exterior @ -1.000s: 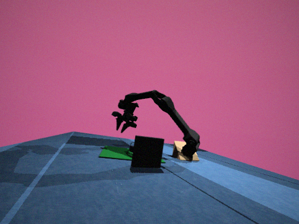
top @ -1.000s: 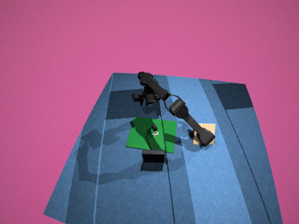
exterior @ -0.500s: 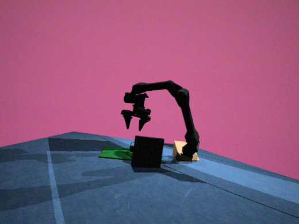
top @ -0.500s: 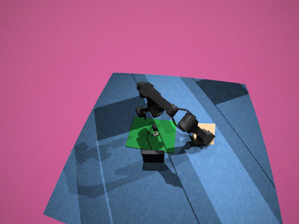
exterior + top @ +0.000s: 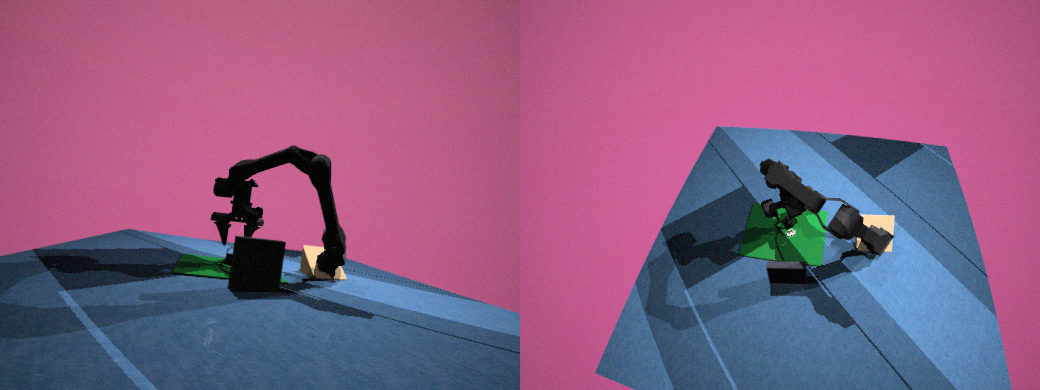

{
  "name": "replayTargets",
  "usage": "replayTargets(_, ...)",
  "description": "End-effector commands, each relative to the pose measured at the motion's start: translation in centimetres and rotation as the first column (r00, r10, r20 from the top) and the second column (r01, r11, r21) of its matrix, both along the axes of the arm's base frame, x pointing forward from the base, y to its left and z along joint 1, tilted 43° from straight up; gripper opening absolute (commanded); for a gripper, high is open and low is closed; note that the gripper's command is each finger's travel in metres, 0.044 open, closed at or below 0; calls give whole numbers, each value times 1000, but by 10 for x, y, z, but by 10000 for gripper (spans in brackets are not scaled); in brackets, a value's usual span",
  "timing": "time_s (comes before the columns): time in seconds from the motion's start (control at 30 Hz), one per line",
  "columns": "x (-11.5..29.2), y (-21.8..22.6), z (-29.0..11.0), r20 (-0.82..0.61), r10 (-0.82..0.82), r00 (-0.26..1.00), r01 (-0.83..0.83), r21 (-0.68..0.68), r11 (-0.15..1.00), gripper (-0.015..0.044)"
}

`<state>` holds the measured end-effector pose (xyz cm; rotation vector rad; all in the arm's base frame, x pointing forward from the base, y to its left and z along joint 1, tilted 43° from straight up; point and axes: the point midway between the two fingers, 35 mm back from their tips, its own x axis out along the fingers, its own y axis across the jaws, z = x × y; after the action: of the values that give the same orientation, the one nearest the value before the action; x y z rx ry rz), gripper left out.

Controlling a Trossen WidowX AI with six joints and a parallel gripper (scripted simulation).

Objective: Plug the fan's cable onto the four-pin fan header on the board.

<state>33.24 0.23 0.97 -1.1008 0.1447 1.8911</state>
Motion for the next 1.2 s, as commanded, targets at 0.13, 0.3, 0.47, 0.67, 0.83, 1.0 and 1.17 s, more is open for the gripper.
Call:
replayTargets(0.13, -2, 8, -7, 8, -8, 1000, 8, 1, 1000, 440)
replayTargets(0.3, -3, 13, -13, 8, -8, 1000, 8, 2, 1000, 440)
replayTargets(0.47, -4, 19, -19, 8, -8, 1000, 8, 2, 1000, 440)
replayTargets(0.67, -6, 25, -26, 8, -8, 1000, 8, 3, 1000, 440)
replayTargets(0.83, -8, 30, -32, 8, -8, 1000, 8, 3, 1000, 440)
replayTargets(1.0, -8, 32, -34, 8, -8, 1000, 8, 3, 1000, 440)
replayTargets(1.17, -7, 30, -32, 16, -4, 1000, 4, -1, 1000, 335)
